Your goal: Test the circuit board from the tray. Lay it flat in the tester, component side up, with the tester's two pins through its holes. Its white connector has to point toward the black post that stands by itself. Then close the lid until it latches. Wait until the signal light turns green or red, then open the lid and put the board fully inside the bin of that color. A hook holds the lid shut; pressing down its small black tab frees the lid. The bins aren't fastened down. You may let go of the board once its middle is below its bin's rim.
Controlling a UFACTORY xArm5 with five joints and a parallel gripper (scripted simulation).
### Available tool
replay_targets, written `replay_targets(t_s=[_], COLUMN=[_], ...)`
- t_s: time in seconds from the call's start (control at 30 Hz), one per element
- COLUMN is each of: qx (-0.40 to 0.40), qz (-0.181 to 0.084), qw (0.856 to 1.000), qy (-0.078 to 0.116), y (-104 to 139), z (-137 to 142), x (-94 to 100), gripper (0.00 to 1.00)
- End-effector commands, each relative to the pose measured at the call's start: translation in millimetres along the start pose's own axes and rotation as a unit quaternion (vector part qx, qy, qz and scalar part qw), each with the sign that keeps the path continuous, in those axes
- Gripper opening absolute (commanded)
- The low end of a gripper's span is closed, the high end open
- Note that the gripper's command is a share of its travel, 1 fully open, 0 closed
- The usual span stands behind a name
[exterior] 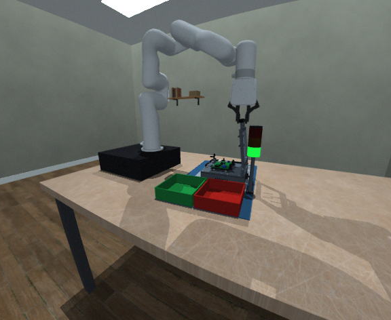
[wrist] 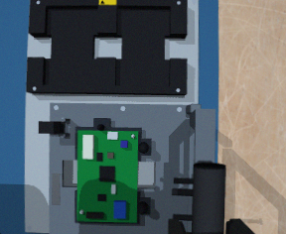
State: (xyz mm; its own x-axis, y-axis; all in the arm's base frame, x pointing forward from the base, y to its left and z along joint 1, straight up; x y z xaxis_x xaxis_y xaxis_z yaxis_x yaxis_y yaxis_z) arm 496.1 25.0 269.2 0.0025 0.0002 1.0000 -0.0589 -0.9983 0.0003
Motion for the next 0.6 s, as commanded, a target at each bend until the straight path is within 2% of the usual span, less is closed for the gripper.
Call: replay_targets(t_s=[0.0,0.57], qx=[0.000,0.000], qz=[0.000,0.000], qw=[1.000,1.000], qy=[0.002,0.002], y=[-0.1,-0.1], z=[0.7,0.6], x=[1.8,-0.3], gripper=[0.28,0.28])
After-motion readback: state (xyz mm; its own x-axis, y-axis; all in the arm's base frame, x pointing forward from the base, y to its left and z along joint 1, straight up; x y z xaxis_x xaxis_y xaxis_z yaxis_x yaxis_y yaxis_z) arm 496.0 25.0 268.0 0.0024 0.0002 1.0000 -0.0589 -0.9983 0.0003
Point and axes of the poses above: the point where the finger pads meet when closed, its own x axis back along the fingers, its own z axis across the jaws, y = z × x, the point moved 9 cm from there along x, back along the fingers, and after that the axes turned 11 degrees about -x, right-handed, at the moved point
